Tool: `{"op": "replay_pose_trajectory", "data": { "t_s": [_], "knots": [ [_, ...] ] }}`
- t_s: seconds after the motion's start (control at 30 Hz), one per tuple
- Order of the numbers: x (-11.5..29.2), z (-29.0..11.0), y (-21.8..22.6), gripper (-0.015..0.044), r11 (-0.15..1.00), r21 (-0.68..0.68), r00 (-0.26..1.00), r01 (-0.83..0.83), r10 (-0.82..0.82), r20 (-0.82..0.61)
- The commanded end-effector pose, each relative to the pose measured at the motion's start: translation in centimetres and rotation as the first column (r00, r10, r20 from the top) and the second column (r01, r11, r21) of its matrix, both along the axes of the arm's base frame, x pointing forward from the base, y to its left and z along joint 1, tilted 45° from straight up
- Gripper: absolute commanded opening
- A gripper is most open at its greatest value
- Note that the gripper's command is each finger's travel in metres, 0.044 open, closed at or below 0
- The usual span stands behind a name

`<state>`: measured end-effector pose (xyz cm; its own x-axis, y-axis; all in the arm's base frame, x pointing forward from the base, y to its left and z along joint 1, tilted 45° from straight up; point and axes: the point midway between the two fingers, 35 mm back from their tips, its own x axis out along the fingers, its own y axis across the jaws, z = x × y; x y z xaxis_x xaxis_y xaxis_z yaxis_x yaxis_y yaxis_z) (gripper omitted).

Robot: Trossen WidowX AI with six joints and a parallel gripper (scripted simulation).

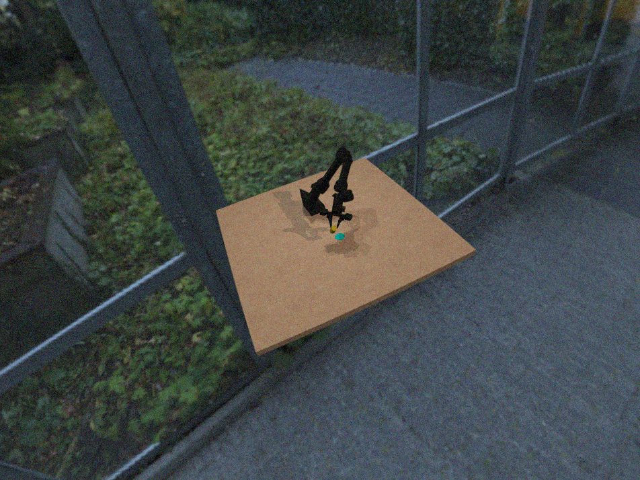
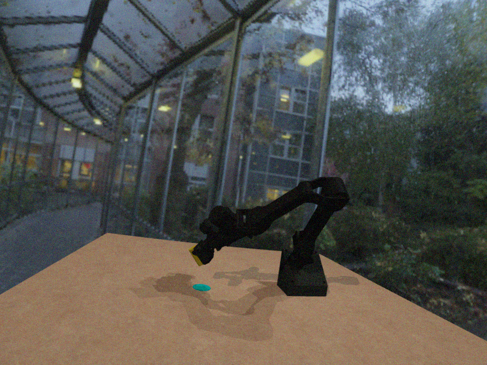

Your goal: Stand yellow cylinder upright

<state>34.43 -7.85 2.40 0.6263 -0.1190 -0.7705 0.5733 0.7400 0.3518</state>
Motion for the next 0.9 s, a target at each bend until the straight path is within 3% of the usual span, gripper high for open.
{"op": "replay_pose_trajectory", "data": {
  "t_s": [0.0, 0.87],
  "knots": [
    [-0.1, 0.2, 0.0, 0.0105, 1.0, -0.008, 1.0, 0.02, -0.02, 0.023],
    [-0.8, 1.5, 0.3, 0.0105, 0.992, -0.032, 0.976, 0.123, -0.115, 0.185]
  ]
}}
